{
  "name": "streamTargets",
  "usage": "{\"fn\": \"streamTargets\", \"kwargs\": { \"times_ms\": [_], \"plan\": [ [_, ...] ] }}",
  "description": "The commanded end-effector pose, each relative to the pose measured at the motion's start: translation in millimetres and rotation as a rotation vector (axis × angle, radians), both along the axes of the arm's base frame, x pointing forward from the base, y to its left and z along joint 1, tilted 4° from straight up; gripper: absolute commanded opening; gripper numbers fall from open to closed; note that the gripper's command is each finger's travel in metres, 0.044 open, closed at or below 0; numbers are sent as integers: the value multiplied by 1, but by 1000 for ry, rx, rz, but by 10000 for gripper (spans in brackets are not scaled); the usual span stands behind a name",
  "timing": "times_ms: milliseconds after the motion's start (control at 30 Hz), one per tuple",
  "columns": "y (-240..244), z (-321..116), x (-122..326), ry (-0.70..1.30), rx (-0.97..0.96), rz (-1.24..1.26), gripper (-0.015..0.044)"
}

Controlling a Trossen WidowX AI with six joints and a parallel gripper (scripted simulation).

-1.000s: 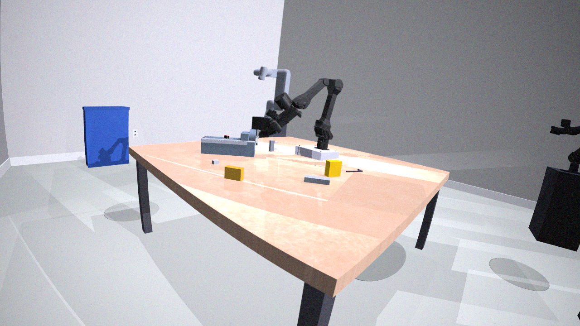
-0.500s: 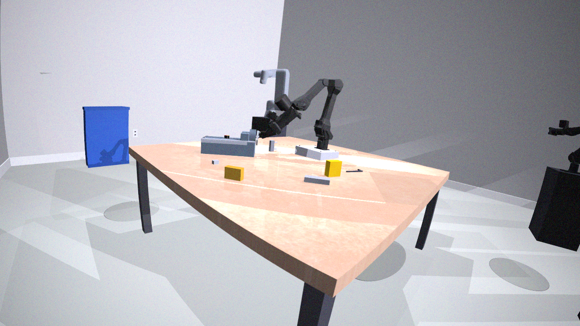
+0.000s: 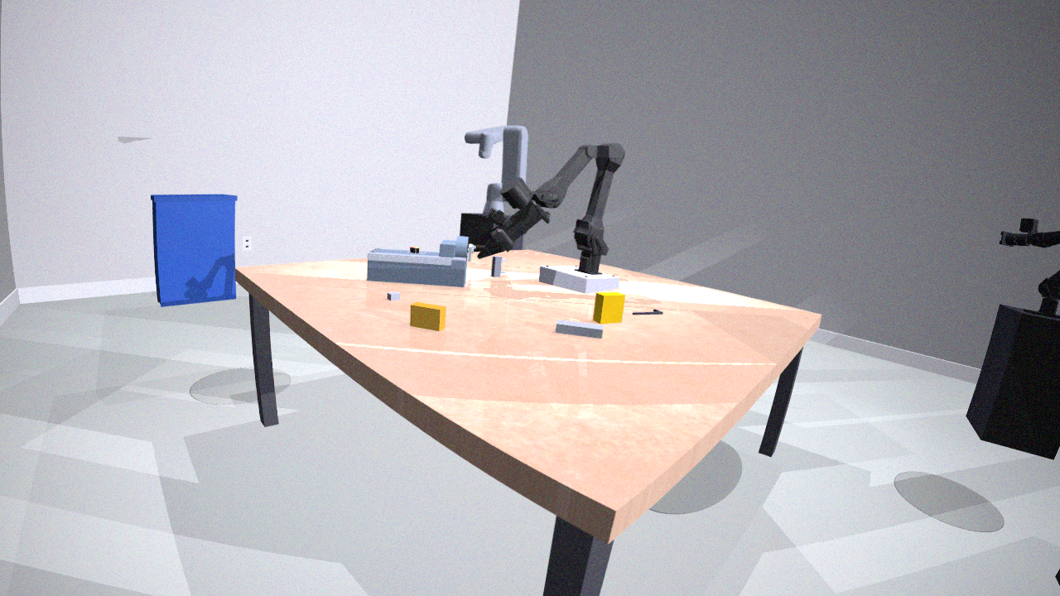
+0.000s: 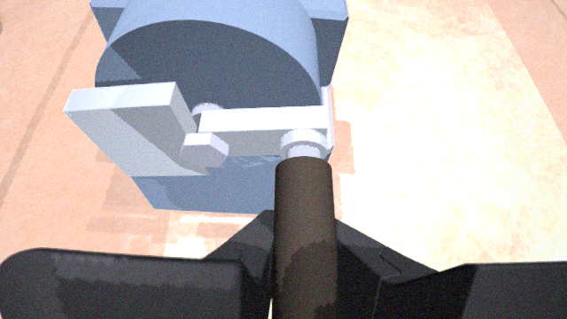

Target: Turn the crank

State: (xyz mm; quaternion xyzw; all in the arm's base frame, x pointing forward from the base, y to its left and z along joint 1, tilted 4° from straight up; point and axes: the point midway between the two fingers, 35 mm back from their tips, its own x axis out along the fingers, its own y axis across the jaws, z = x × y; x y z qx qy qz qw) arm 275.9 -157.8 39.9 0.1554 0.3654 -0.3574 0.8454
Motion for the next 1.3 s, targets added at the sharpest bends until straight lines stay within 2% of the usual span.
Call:
{"fn": "streamTargets", "kwargs": {
  "times_ms": [0,633,1267],
  "plan": [
    [-1,-9,-1,13,5,-1,0],
    [14,-35,13,12,7,-1,0],
    [28,-35,27,11,8,-1,0]
  ]
}}
